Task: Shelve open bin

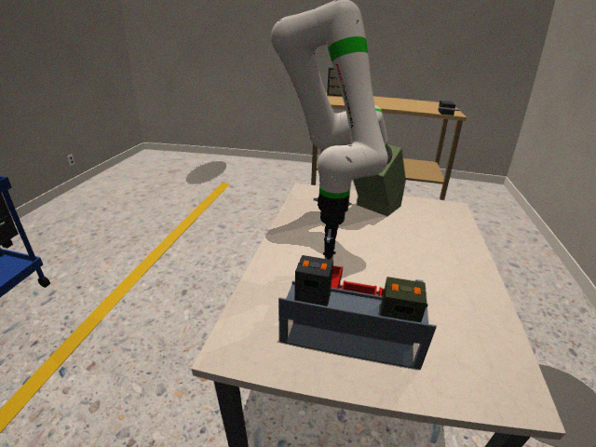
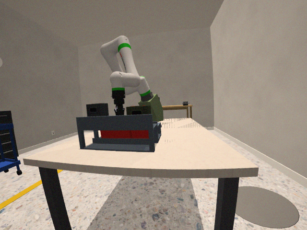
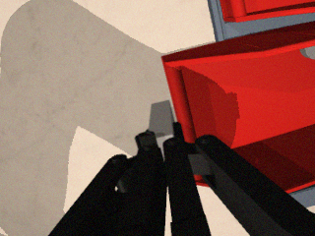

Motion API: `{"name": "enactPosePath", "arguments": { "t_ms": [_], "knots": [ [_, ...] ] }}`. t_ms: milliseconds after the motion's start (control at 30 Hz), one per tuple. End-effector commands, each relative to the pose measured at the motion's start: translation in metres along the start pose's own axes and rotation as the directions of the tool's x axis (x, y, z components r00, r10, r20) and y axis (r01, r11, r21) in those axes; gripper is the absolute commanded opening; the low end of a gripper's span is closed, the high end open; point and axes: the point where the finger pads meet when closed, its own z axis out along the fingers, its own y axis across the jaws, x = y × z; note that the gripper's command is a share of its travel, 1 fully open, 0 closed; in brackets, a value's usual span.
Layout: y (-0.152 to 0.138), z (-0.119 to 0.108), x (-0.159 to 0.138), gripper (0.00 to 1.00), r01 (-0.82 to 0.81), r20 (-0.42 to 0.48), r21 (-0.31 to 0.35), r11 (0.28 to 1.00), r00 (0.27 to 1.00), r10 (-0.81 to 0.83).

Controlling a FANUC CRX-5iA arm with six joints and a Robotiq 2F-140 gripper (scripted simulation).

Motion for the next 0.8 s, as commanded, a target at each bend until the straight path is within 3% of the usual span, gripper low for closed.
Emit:
{"name": "enactPosePath", "arguments": {
  "t_ms": [0,767],
  "knots": [
    [0.0005,-0.0001,0.0,0.0,0.0,0.0,0.0,1.0,1.0,0.0],
    [0.0068,-0.0001,0.0,0.0,0.0,0.0,0.0,1.0,1.0,0.0]
  ]
}}
